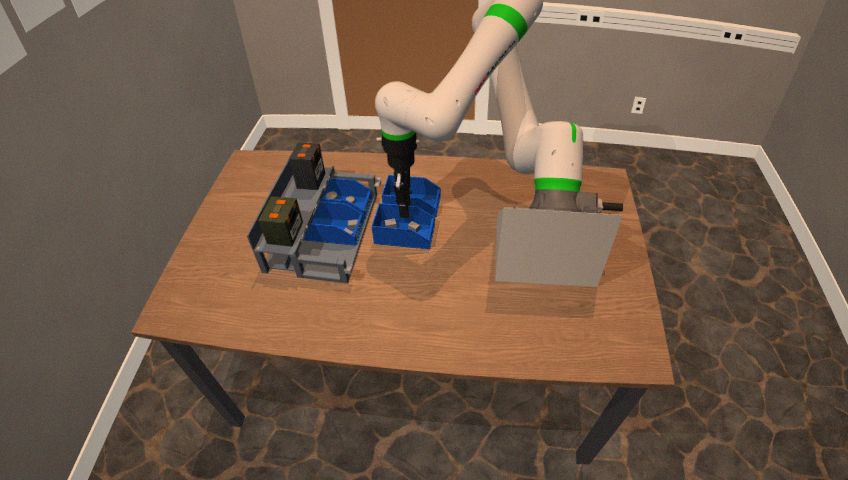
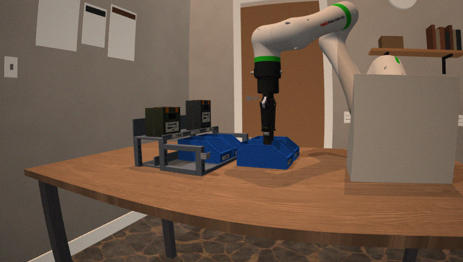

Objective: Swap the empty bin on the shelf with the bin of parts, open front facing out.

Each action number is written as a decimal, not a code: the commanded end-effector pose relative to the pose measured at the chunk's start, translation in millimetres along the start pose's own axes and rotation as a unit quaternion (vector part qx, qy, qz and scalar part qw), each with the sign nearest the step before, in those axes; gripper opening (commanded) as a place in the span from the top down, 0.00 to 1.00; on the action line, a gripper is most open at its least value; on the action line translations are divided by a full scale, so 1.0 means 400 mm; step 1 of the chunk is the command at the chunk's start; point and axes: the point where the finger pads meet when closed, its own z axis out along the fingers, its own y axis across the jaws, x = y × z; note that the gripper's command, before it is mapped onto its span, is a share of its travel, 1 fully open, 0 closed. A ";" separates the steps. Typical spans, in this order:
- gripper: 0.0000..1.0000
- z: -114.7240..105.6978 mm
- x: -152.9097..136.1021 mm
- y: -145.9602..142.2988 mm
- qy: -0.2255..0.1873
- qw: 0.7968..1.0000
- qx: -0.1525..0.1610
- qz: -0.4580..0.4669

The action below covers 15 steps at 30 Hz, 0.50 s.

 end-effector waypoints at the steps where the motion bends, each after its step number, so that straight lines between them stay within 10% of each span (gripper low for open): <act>1: 0.76 -0.002 -0.002 0.001 -0.001 1.000 0.000 0.000; 15: 0.90 -0.002 -0.002 0.001 -0.001 1.000 0.000 0.000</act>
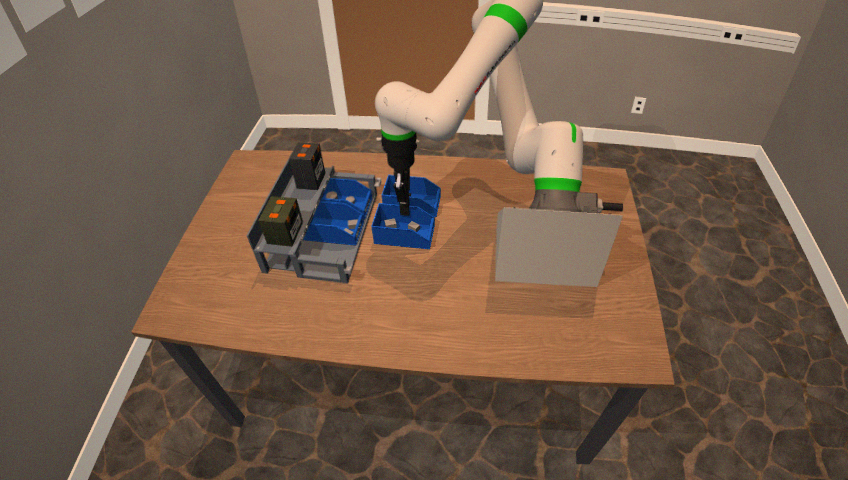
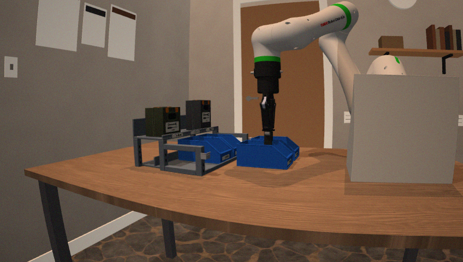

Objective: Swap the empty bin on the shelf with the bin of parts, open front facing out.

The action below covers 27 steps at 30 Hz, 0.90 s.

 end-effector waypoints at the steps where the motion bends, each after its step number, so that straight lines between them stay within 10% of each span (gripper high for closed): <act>1: 0.90 -0.001 -0.001 0.000 -0.001 1.000 0.000 0.000; 27: 0.90 -0.007 -0.001 0.000 -0.001 1.000 0.000 0.000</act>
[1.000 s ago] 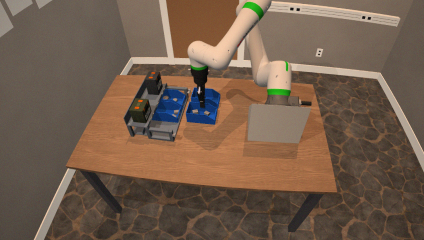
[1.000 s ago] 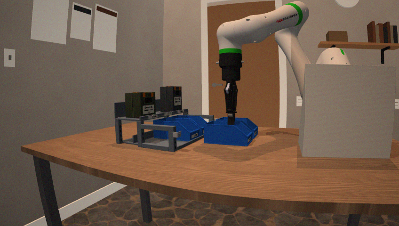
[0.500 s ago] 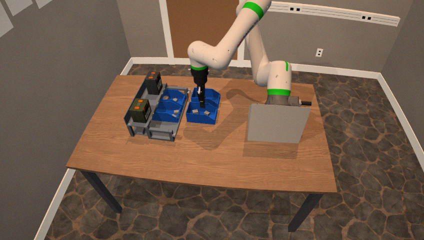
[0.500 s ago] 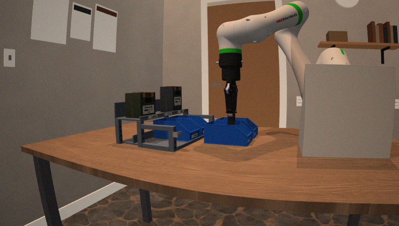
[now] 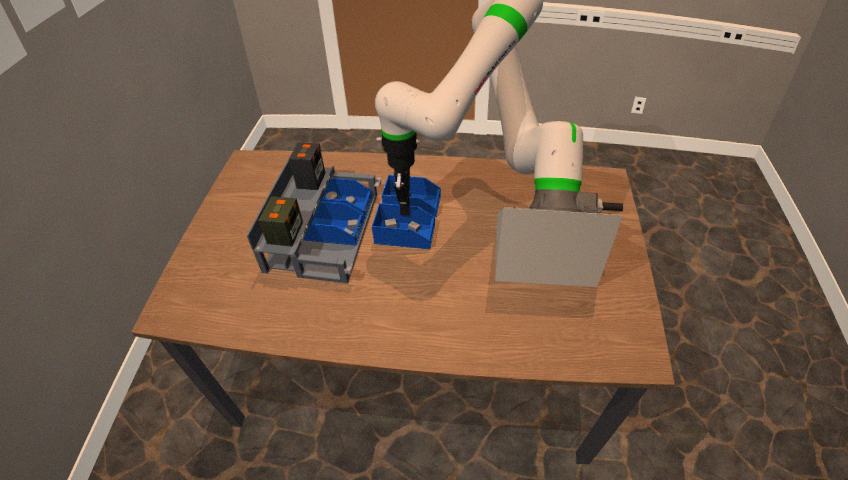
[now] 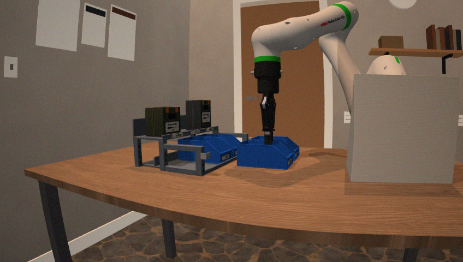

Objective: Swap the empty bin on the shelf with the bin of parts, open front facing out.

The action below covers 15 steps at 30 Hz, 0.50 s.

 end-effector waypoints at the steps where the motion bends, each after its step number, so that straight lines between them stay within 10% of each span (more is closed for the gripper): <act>1: 0.90 -0.012 -0.003 0.001 -0.001 1.000 0.000 0.000; 15: 0.90 -0.072 -0.003 0.001 -0.001 1.000 0.000 0.000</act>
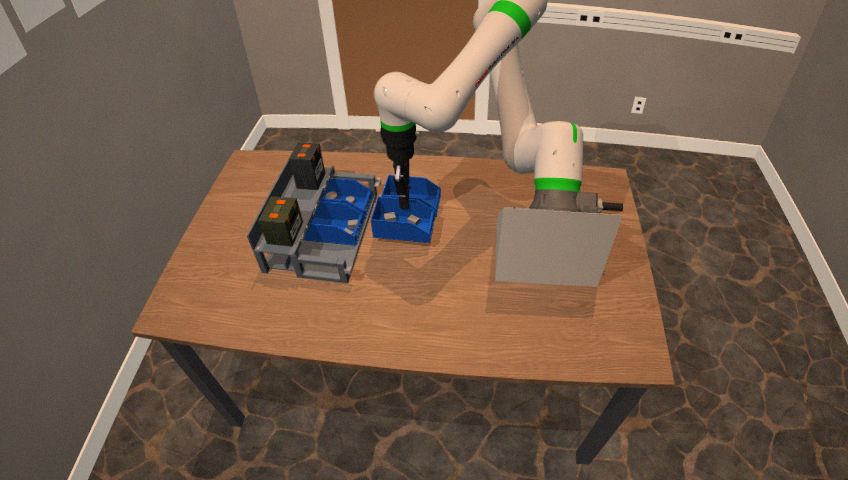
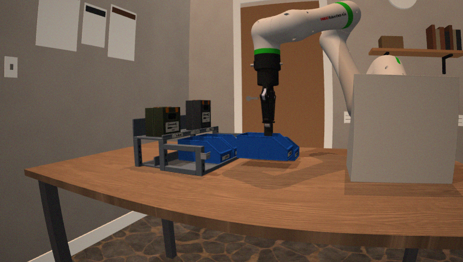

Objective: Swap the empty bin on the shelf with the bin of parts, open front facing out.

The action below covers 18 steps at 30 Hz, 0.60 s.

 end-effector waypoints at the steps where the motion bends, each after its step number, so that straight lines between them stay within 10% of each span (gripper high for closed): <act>1: 0.90 -0.003 -0.002 0.000 -0.001 1.000 0.000 0.000; 18: 0.90 -0.002 0.001 0.042 -0.001 1.000 0.000 0.000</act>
